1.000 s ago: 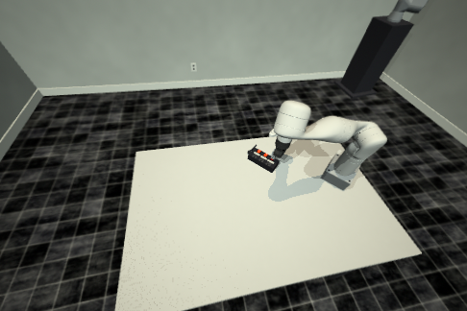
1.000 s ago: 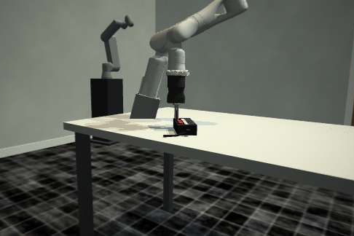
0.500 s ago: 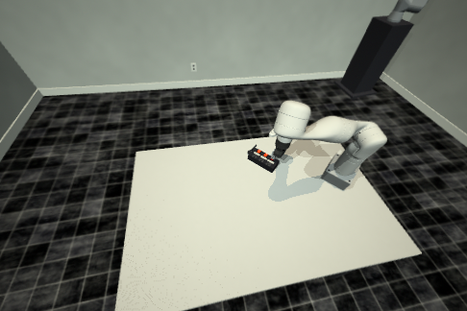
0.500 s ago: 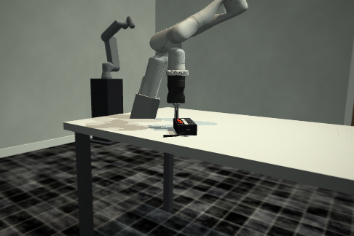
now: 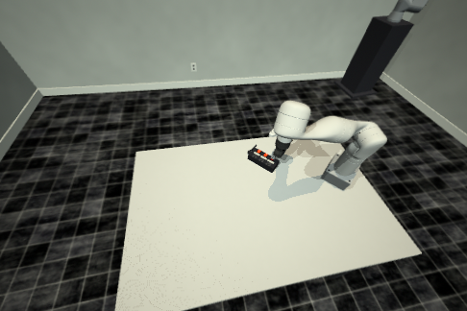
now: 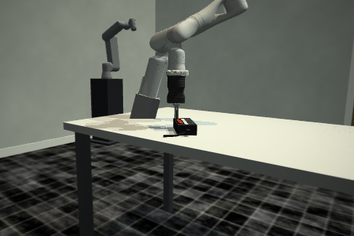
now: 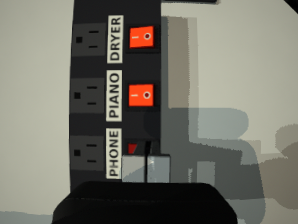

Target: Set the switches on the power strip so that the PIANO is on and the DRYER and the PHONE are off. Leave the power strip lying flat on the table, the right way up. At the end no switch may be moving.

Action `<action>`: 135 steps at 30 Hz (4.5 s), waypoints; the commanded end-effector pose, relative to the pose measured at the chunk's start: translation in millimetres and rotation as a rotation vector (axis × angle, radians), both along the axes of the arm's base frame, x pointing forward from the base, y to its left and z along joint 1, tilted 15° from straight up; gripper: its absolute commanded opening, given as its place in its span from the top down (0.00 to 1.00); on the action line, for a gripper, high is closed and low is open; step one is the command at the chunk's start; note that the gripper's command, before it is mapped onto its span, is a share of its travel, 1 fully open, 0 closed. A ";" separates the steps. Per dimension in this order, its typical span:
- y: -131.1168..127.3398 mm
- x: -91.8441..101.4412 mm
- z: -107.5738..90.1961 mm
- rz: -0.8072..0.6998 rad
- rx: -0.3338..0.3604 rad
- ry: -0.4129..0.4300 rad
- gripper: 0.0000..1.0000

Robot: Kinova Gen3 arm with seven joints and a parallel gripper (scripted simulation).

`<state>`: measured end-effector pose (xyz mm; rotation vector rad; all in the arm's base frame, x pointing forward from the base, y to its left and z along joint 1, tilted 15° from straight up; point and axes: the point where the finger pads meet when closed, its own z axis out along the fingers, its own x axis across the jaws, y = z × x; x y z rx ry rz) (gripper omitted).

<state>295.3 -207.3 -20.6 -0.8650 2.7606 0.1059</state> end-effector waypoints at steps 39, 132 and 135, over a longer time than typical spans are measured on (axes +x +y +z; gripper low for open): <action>-5.4 -8.1 36.8 0.002 0.000 0.002 1.00; -78.2 47.0 23.0 0.002 0.000 0.002 1.00; -77.8 47.9 19.3 0.002 0.000 0.002 1.00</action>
